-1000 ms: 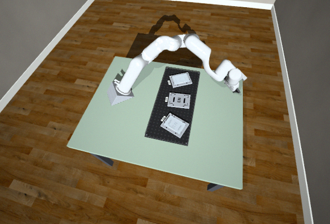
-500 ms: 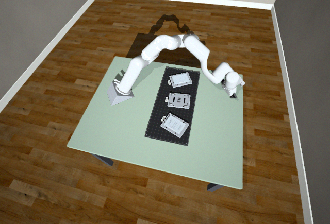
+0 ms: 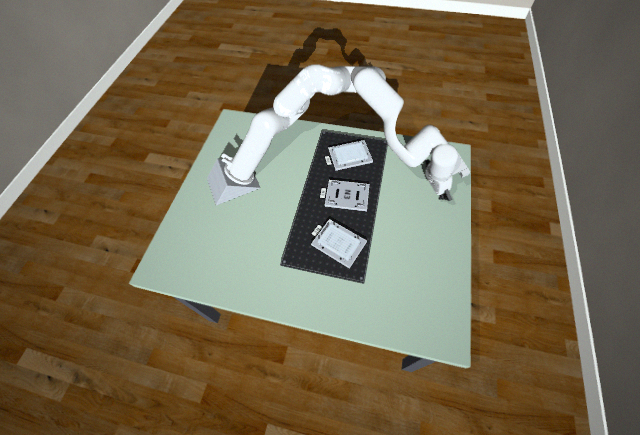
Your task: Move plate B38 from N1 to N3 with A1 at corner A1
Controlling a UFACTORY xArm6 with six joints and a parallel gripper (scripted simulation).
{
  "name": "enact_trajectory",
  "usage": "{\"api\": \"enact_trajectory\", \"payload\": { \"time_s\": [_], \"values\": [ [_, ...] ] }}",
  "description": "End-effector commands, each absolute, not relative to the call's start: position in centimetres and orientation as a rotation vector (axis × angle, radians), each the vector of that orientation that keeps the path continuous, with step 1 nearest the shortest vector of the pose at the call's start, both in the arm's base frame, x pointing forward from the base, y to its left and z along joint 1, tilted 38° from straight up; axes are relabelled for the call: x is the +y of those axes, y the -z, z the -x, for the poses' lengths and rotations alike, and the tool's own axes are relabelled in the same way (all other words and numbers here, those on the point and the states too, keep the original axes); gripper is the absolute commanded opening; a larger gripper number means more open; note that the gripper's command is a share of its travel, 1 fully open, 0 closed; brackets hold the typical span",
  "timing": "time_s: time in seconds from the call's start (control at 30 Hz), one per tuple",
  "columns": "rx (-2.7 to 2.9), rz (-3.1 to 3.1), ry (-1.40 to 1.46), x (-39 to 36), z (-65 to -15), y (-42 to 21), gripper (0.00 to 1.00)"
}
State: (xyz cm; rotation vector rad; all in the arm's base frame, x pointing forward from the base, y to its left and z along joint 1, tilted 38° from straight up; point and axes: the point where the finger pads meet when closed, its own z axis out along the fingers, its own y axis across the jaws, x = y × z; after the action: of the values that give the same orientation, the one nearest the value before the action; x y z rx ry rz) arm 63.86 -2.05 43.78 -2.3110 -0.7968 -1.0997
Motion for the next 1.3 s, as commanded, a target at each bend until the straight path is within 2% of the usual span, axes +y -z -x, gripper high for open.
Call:
{"api": "enact_trajectory", "payload": {
  "time_s": [0.0, 1.27],
  "values": [
    [-0.786, 2.319, 1.101, -4.1, -63.2, -42.9, 1.00],
    [-0.344, 2.499, 0.913, -14.2, -57.1, -35.9, 1.00]
  ]
}}
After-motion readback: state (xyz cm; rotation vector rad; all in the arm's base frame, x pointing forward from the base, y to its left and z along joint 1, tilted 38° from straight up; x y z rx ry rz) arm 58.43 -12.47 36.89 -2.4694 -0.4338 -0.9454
